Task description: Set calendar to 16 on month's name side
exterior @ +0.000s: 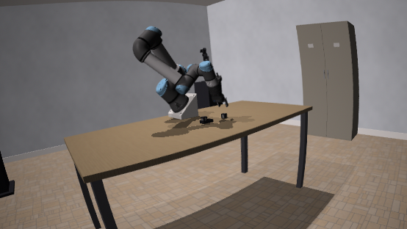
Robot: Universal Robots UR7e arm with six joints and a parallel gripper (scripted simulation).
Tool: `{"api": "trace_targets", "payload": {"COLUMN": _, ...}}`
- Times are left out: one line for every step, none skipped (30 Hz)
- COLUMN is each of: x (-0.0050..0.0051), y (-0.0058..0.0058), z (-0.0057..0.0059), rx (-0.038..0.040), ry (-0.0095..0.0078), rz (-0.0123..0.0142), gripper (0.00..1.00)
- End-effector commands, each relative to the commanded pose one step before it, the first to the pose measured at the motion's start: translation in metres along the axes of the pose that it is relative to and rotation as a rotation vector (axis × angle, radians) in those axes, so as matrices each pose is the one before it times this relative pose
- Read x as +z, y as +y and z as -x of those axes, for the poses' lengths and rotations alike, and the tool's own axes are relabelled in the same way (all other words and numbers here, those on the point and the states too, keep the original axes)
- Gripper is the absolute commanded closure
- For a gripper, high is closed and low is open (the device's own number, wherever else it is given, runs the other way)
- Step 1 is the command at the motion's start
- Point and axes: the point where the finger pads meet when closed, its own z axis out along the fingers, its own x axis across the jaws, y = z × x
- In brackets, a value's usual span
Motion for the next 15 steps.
{"api": "trace_targets", "payload": {"x": 0.00095, "y": -0.00116, "z": 0.00054, "rx": -0.00061, "ry": -0.00534, "rz": 0.07413, "gripper": 0.00}}
{"api": "trace_targets", "payload": {"x": 0.00011, "y": -0.00023, "z": 0.00006, "rx": 0.00006, "ry": -0.00057, "rz": 0.02099, "gripper": 0.00}}
{"api": "trace_targets", "payload": {"x": 0.00001, "y": -0.00022, "z": 0.00000, "rx": 0.00012, "ry": -0.00002, "rz": 0.02138, "gripper": 0.00}}
{"api": "trace_targets", "payload": {"x": -0.00009, "y": -0.00020, "z": -0.00007, "rx": 0.00019, "ry": 0.00052, "rz": 0.02112, "gripper": 0.00}}
{"api": "trace_targets", "payload": {"x": -0.00018, "y": -0.00018, "z": -0.00012, "rx": 0.00024, "ry": 0.00100, "rz": 0.02022, "gripper": 0.00}}
{"api": "trace_targets", "payload": {"x": -0.00025, "y": -0.00016, "z": -0.00016, "rx": 0.00028, "ry": 0.00137, "rz": 0.01870, "gripper": 0.00}}
{"api": "trace_targets", "payload": {"x": -0.00029, "y": -0.00013, "z": -0.00019, "rx": 0.00030, "ry": 0.00157, "rz": 0.01666, "gripper": 0.00}}
{"api": "trace_targets", "payload": {"x": -0.00029, "y": -0.00010, "z": -0.00019, "rx": 0.00030, "ry": 0.00160, "rz": 0.01419, "gripper": 0.00}}
{"api": "trace_targets", "payload": {"x": -0.00027, "y": -0.00008, "z": -0.00017, "rx": 0.00027, "ry": 0.00146, "rz": 0.01144, "gripper": 0.00}}
{"api": "trace_targets", "payload": {"x": -0.00022, "y": -0.00006, "z": -0.00014, "rx": 0.00022, "ry": 0.00120, "rz": 0.00857, "gripper": 0.00}}
{"api": "trace_targets", "payload": {"x": 0.00000, "y": 0.00000, "z": 0.00000, "rx": 0.00000, "ry": 0.00000, "rz": 0.00000, "gripper": 0.00}}
{"api": "trace_targets", "payload": {"x": 0.00000, "y": 0.00000, "z": 0.00000, "rx": 0.00000, "ry": 0.00000, "rz": 0.00000, "gripper": 0.00}}
{"api": "trace_targets", "payload": {"x": -0.00016, "y": -0.00004, "z": -0.00010, "rx": 0.00015, "ry": 0.00086, "rz": 0.00577, "gripper": 0.00}}
{"api": "trace_targets", "payload": {"x": -0.00009, "y": -0.00002, "z": -0.00006, "rx": 0.00009, "ry": 0.00050, "rz": 0.00327, "gripper": 0.00}}
{"api": "trace_targets", "payload": {"x": -0.00004, "y": -0.00001, "z": -0.00002, "rx": 0.00004, "ry": 0.00021, "rz": 0.00132, "gripper": 0.00}}
